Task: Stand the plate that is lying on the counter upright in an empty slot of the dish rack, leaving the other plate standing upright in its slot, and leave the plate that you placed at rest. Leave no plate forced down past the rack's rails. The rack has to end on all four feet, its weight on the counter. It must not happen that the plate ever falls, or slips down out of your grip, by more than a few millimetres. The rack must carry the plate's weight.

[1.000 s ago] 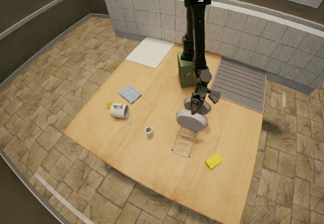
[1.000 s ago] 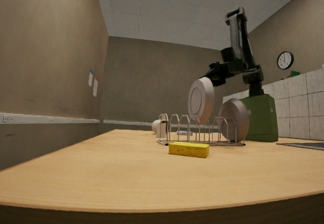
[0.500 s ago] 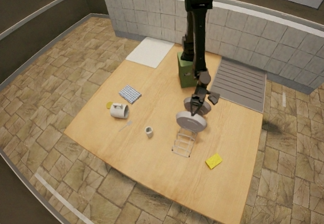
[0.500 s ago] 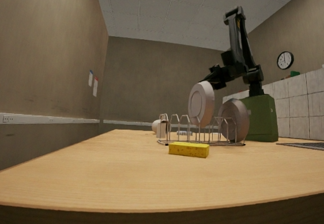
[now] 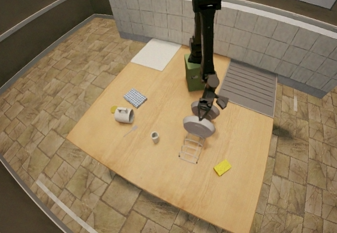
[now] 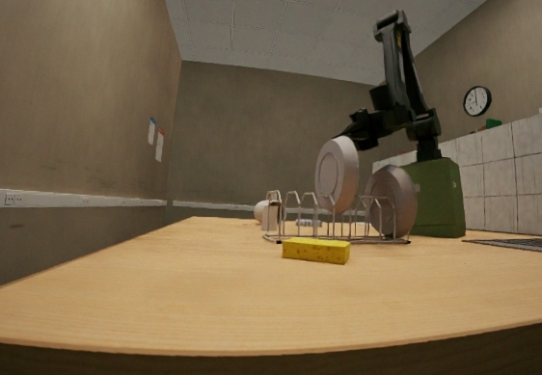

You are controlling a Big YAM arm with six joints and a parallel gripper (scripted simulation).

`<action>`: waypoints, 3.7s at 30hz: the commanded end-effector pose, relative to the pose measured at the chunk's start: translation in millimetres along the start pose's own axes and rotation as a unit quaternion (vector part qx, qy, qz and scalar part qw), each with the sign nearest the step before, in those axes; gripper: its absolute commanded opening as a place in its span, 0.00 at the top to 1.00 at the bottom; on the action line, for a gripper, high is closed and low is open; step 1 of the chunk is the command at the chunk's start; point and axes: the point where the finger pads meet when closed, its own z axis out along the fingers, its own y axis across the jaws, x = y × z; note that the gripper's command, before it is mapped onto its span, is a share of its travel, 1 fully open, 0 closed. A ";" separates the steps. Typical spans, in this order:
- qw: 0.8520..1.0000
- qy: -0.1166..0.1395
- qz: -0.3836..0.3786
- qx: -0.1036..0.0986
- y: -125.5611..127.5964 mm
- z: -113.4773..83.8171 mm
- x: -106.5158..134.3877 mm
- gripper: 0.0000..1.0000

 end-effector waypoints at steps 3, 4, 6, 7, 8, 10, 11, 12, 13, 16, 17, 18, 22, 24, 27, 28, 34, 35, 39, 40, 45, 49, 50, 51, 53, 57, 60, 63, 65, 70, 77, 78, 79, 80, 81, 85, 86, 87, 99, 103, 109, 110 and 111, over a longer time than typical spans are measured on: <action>1.000 0.003 0.010 0.023 -14.0 10.7 -0.3 1.00; 1.000 0.003 0.010 0.022 -13.0 11.0 -0.3 1.00; 1.000 0.003 0.009 0.022 -11.5 11.5 -0.4 1.00; 1.000 0.002 0.009 0.022 -10.5 11.8 -0.4 1.00; 1.000 0.003 0.009 0.022 -9.4 12.2 -0.3 1.00; 1.000 0.003 0.009 0.022 -6.9 13.2 0.0 1.00; 1.000 0.003 0.009 0.022 -5.4 13.6 0.0 1.00; 1.000 0.003 0.009 0.022 -5.4 13.6 0.0 1.00; 1.000 0.003 0.009 0.022 -5.4 13.6 0.0 1.00; 1.000 0.002 0.009 0.022 -0.8 15.1 -0.4 1.00; 1.000 0.003 0.009 0.022 0.8 15.8 0.2 1.00; 1.000 0.003 0.009 0.022 2.4 16.4 0.3 1.00; 1.000 0.003 0.008 0.021 8.4 18.4 0.2 1.00; 1.000 0.002 0.008 0.021 10.9 19.1 -0.4 1.00; 1.000 0.003 0.009 0.023 11.6 20.2 0.4 1.00; 1.000 0.002 0.012 0.028 6.9 20.0 0.2 1.00; 1.000 0.001 0.009 0.022 15.2 20.5 -1.1 1.00; 1.000 0.001 0.010 0.023 14.4 20.5 -1.1 1.00; 0.999 0.001 0.014 0.031 6.3 19.8 -1.6 1.00; 0.999 0.001 0.014 0.031 6.3 19.8 -1.6 1.00; 0.999 0.001 0.013 0.030 7.0 19.9 -1.5 1.00; 1.000 0.001 0.011 0.026 11.5 20.4 -1.1 1.00; 1.000 0.002 0.009 0.022 16.0 20.9 -0.7 1.00; 1.000 0.002 0.009 0.021 17.4 21.2 -0.5 1.00; 1.000 0.003 0.009 0.021 18.7 21.9 0.1 1.00; 1.000 0.003 0.008 0.021 23.0 23.6 0.5 1.00; 1.000 0.002 0.008 0.021 27.3 25.0 0.1 1.00; 1.000 0.003 0.008 0.021 30.3 26.3 0.7 1.00; 1.000 0.001 0.012 0.029 23.9 26.0 -1.0 1.00; 1.000 0.003 0.008 0.021 38.5 29.2 0.8 1.00; 1.000 0.002 0.011 0.024 39.7 30.3 -0.5 1.00; 1.000 0.002 0.010 0.023 40.5 30.4 -0.4 1.00; 1.000 0.002 0.011 0.025 39.2 30.4 -0.5 1.00; 1.000 0.002 0.011 0.025 39.2 30.4 -0.5 1.00; 1.000 0.002 0.011 0.025 39.2 30.4 -0.5 1.00; 1.000 0.001 0.013 0.028 35.6 30.3 -0.8 1.00; 1.000 0.001 0.013 0.028 35.6 30.3 -0.8 1.00; 1.000 0.001 0.013 0.028 35.6 30.3 -0.8 1.00; 1.000 0.001 0.013 0.028 35.6 30.3 -0.8 1.00; 1.000 0.001 0.013 0.028 35.6 30.3 -0.8 1.00; 1.000 0.001 0.013 0.028 35.6 30.3 -0.8 1.00; 1.000 0.001 0.013 0.028 35.6 30.3 -0.8 1.00; 1.000 0.001 0.013 0.028 35.6 30.3 -0.8 1.00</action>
